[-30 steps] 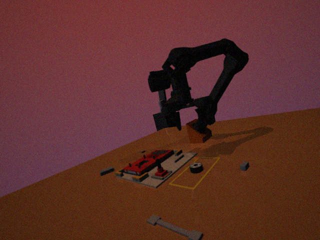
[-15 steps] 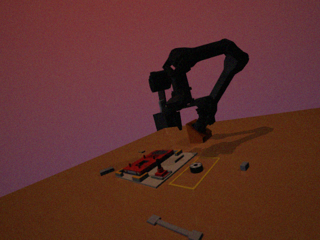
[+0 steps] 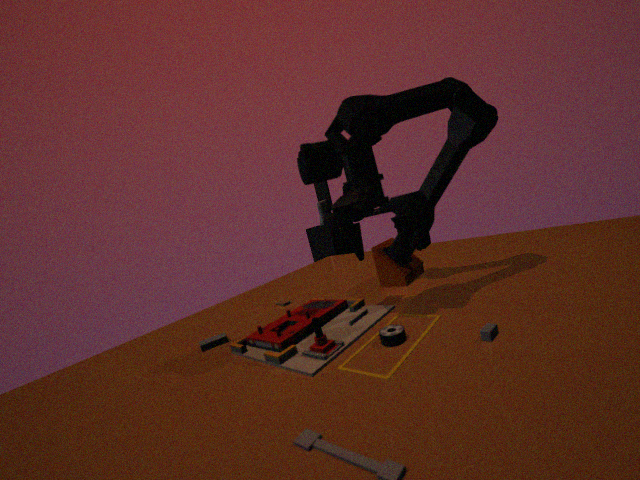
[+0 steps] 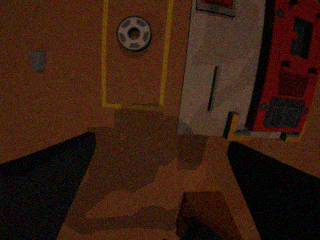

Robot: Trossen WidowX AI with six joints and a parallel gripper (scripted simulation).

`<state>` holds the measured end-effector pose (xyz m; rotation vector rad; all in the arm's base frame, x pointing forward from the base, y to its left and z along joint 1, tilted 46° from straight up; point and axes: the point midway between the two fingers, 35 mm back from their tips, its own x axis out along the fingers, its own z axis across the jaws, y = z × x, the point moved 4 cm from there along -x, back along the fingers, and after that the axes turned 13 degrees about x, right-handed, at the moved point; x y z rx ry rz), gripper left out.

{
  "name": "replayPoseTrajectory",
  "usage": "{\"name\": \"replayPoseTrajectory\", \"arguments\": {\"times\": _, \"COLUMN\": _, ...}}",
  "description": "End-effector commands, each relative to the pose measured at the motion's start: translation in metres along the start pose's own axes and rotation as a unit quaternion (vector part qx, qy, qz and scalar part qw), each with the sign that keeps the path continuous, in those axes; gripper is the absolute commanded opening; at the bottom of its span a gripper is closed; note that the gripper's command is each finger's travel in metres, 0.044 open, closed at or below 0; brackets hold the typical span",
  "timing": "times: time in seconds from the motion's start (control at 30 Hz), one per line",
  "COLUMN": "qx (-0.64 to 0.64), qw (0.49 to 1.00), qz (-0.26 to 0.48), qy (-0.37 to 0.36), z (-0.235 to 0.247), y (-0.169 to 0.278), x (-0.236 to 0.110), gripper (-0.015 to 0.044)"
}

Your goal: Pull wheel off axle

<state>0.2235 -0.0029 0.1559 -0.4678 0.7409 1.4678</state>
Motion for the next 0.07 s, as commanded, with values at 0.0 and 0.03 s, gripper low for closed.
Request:
{"name": "replayPoseTrajectory", "arguments": {"times": 0.0, "qx": -0.002, "qw": 1.0, "qz": 0.002, "qy": 0.002, "z": -0.0004, "y": 0.0007, "x": 0.0001, "gripper": 0.044}}
{"name": "replayPoseTrajectory", "arguments": {"times": 0.03, "qx": -0.002, "qw": 1.0, "qz": 0.002, "qy": 0.002, "z": -0.0004, "y": 0.0007, "x": 0.0001, "gripper": 0.044}}
